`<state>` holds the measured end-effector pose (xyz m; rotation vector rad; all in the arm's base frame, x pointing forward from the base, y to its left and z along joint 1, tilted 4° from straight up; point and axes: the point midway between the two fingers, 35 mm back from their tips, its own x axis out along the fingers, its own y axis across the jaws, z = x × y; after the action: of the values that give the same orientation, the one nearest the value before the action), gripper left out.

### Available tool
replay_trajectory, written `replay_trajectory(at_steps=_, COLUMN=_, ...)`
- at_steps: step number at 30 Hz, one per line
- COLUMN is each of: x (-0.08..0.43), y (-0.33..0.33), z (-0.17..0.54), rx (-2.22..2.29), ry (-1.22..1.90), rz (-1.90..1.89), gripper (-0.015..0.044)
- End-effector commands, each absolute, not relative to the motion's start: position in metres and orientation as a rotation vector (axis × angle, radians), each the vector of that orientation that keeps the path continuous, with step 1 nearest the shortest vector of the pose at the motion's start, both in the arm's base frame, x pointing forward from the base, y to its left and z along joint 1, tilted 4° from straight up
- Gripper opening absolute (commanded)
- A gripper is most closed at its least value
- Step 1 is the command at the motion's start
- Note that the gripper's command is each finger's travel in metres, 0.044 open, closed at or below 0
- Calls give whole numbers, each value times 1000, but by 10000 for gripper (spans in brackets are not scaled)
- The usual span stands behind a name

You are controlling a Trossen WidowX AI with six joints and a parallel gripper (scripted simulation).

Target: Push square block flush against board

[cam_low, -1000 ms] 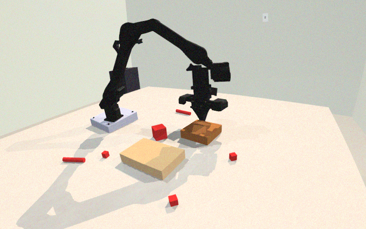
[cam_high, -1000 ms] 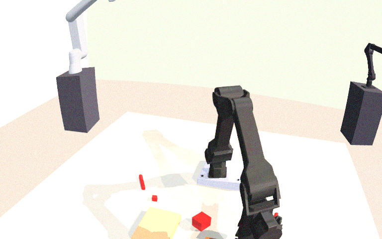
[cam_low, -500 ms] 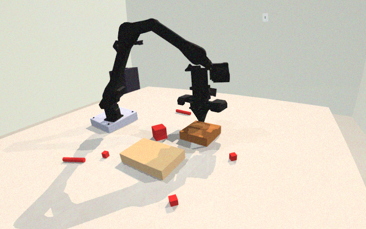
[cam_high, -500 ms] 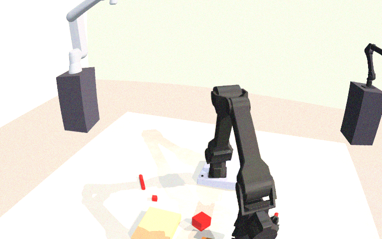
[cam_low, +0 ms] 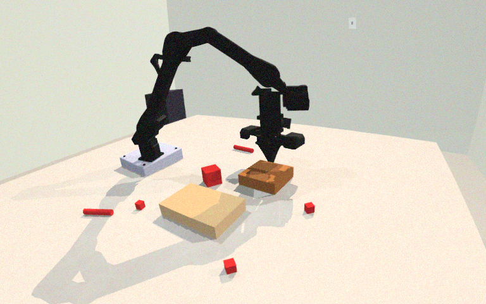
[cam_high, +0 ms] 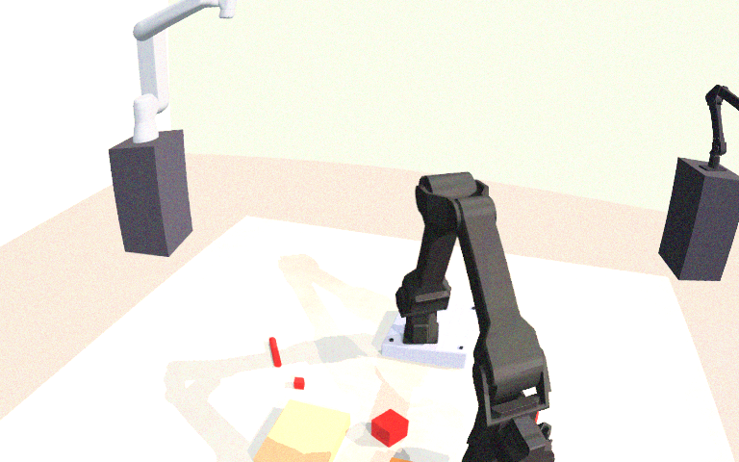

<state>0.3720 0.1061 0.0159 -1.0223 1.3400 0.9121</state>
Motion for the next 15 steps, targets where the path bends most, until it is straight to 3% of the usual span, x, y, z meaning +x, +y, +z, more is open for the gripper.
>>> replay_trajectory(at_steps=1, x=376, y=114, z=16, rx=-1026, ry=1340, rz=906, gripper=0)
replay_trajectory(at_steps=15, x=382, y=133, z=15, rx=-1025, ry=1338, rz=907, gripper=0)
